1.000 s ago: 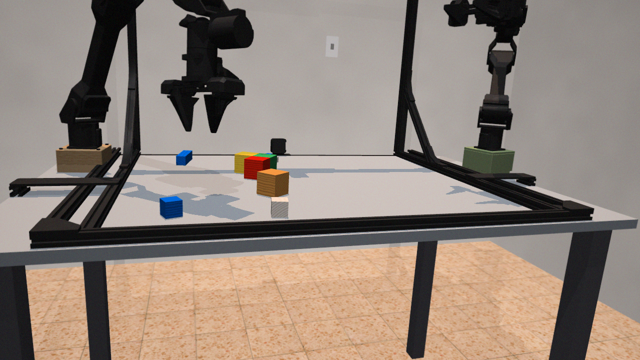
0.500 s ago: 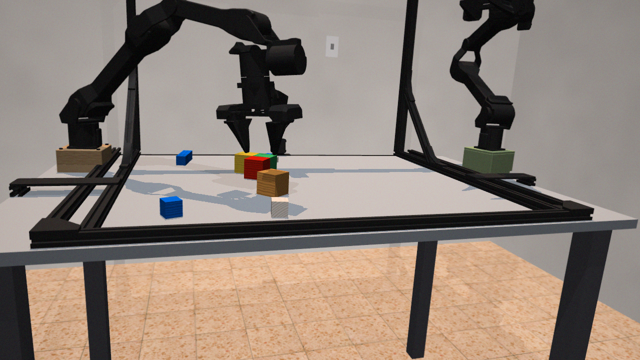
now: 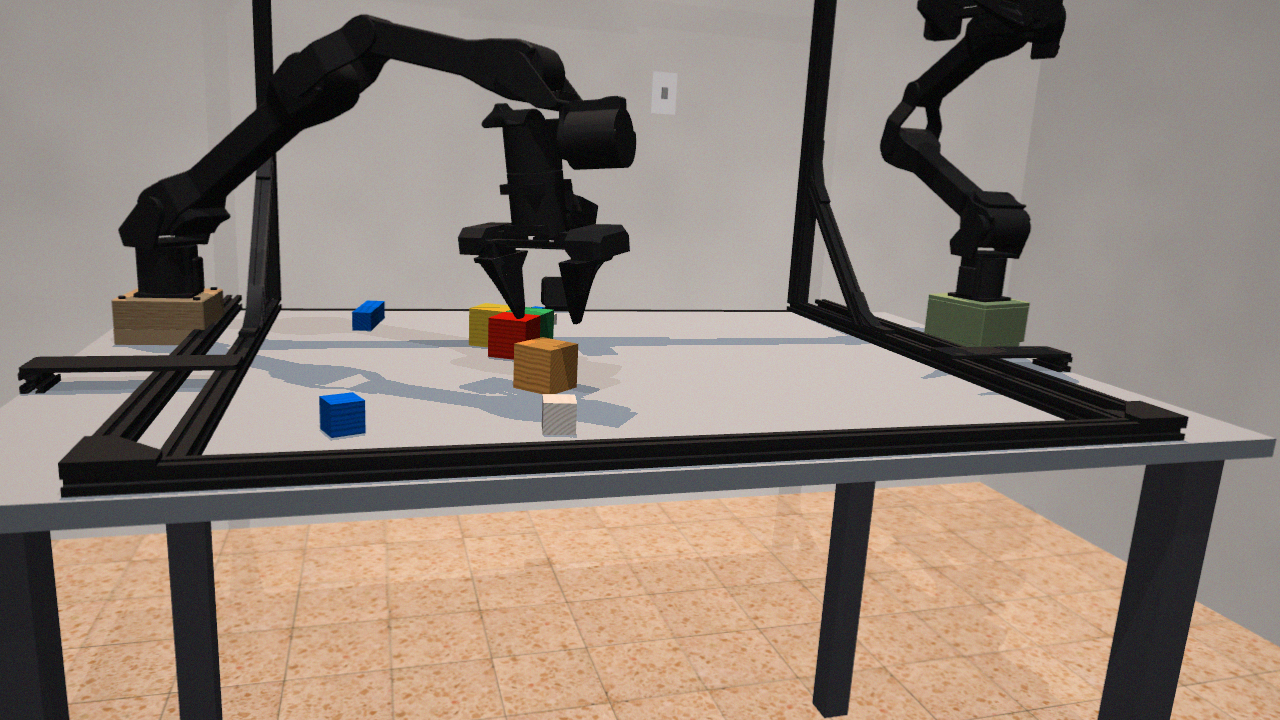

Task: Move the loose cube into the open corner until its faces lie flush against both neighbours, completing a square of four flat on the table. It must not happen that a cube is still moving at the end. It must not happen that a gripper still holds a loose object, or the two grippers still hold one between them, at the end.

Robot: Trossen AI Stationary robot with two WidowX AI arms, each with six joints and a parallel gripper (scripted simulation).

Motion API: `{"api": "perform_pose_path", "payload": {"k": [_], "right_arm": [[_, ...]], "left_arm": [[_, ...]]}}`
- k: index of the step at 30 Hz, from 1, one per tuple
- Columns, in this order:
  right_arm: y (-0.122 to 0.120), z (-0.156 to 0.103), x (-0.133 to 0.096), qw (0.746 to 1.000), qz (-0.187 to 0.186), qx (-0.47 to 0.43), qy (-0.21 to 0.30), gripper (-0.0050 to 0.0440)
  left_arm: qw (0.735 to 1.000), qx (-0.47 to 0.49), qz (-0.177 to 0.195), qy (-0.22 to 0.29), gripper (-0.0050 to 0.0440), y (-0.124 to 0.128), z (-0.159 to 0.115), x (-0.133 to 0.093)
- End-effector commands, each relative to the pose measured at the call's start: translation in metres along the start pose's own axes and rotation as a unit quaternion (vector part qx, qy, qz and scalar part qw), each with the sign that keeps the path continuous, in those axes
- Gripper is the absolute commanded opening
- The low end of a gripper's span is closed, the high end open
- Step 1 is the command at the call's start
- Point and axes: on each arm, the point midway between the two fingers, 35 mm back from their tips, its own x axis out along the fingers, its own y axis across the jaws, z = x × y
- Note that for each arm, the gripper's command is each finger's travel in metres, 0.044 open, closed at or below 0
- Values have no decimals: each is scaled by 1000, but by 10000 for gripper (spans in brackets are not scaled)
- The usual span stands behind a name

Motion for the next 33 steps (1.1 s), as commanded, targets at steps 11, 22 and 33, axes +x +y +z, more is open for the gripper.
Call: {"api": "perform_pose_path", "payload": {"k": [11,22,33], "right_arm": [[0,1,18,1000,11,2,6,365],[2,0,36,1000,19,-1,22,365],[3,-1,51,999,26,-3,36,365]], "left_arm": [[1000,1,0,-1,400,-2,1,-1],[1000,1,0,-1,400,-2,1,-1],[1000,1,0,-1,400,-2,1,-1]]}}
